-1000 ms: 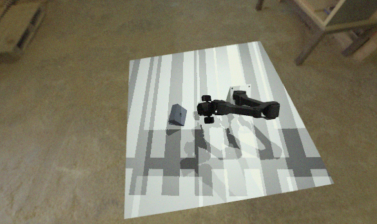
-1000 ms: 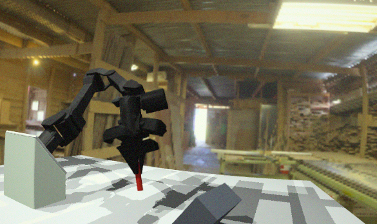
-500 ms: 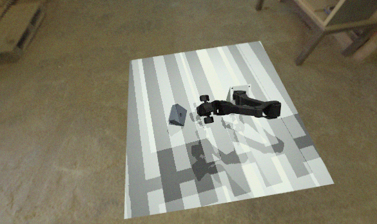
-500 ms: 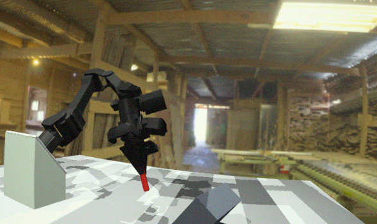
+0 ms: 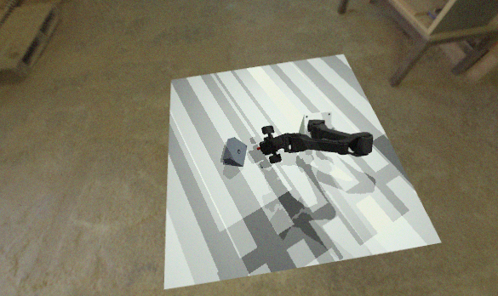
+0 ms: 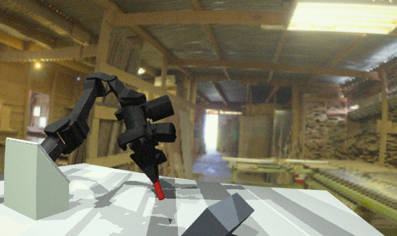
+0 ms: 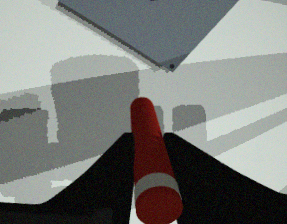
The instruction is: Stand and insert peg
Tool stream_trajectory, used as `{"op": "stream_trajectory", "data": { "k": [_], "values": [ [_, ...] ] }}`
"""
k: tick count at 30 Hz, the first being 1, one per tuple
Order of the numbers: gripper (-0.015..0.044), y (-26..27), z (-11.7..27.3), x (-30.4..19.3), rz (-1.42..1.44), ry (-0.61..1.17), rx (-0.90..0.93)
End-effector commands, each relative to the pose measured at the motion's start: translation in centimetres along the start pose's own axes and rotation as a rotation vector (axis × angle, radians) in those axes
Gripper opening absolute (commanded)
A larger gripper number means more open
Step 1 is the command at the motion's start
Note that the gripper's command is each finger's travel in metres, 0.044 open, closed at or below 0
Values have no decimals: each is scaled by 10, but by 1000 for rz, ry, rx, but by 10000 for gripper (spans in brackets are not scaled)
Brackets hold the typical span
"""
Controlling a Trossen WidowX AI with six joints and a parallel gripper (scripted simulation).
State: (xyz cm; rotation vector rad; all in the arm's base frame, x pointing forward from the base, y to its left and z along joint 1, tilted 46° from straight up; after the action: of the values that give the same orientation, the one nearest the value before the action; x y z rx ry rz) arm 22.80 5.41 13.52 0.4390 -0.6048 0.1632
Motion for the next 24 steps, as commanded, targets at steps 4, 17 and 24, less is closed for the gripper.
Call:
{"op": "stream_trajectory", "data": {
  "k": [4, 17, 24],
  "values": [
    [0, 1, -1, 0, 50, -54, -25],
    [0, 1, -3, 2, 103, -128, -52],
    [0, 1, -8, 6, 115, -146, -59]
  ]
}}
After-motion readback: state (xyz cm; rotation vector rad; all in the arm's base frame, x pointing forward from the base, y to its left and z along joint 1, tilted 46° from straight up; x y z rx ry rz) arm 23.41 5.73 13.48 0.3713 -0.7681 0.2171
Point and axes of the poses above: the point midway between the two fingers, 35 mm back from their tips, its own z axis back along the fingers, its own y axis across the jaws, x = y × z, the point moved 8 cm from there along z, back along the fingers, and after that the axes turned 3 degrees about z, right-handed, at the moved point
